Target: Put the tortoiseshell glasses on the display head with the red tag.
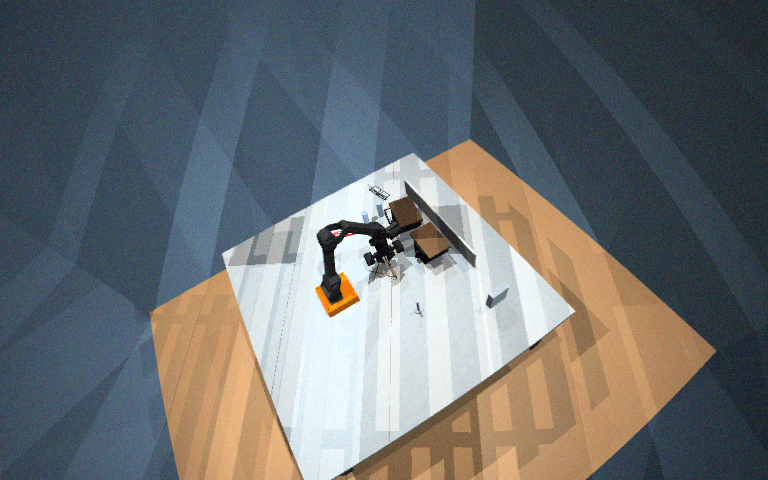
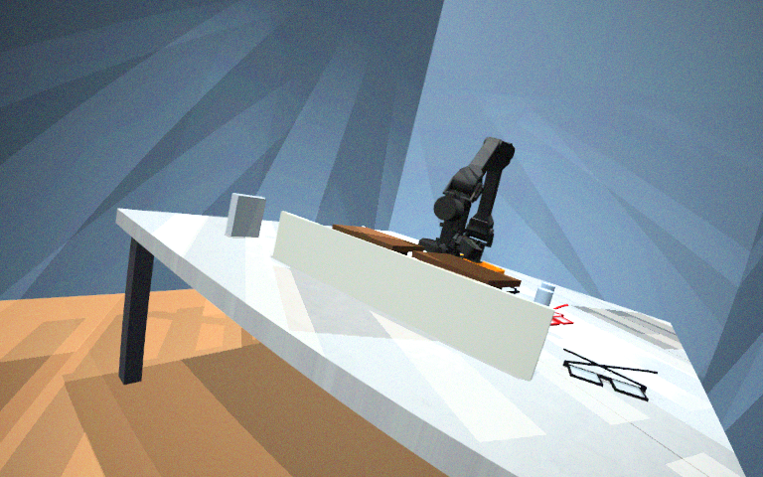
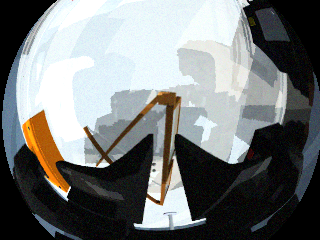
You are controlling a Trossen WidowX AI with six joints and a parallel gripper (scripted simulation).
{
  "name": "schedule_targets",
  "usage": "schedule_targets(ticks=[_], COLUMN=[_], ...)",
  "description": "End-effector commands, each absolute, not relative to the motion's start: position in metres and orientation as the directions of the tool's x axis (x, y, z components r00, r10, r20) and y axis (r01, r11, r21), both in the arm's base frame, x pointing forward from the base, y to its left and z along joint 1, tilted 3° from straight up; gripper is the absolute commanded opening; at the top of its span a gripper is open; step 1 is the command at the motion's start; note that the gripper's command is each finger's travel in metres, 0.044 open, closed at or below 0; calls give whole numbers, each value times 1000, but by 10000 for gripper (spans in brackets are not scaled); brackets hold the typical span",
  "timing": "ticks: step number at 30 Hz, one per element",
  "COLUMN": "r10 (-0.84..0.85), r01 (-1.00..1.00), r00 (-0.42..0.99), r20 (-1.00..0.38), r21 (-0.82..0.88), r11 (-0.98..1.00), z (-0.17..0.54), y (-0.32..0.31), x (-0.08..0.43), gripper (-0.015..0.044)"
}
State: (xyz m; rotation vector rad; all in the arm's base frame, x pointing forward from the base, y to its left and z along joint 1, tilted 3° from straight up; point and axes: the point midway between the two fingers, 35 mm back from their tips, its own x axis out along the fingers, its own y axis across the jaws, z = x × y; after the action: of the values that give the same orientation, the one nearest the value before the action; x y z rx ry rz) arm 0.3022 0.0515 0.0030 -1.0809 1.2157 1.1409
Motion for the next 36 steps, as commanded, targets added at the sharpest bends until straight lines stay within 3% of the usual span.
schedule_targets(ticks=[1, 12, 20, 36], r10=[58, 58, 58, 60], r01=[-993, -993, -993, -992], r00=[12, 12, 11, 8], r20=[-998, -998, -998, -998], r21=[-5, -5, -4, 0], r11=[121, 121, 122, 125], z=[3, 3, 13, 101], y=[52, 52, 51, 46], x=[303, 303, 304, 310], gripper=[73, 0, 0, 0])
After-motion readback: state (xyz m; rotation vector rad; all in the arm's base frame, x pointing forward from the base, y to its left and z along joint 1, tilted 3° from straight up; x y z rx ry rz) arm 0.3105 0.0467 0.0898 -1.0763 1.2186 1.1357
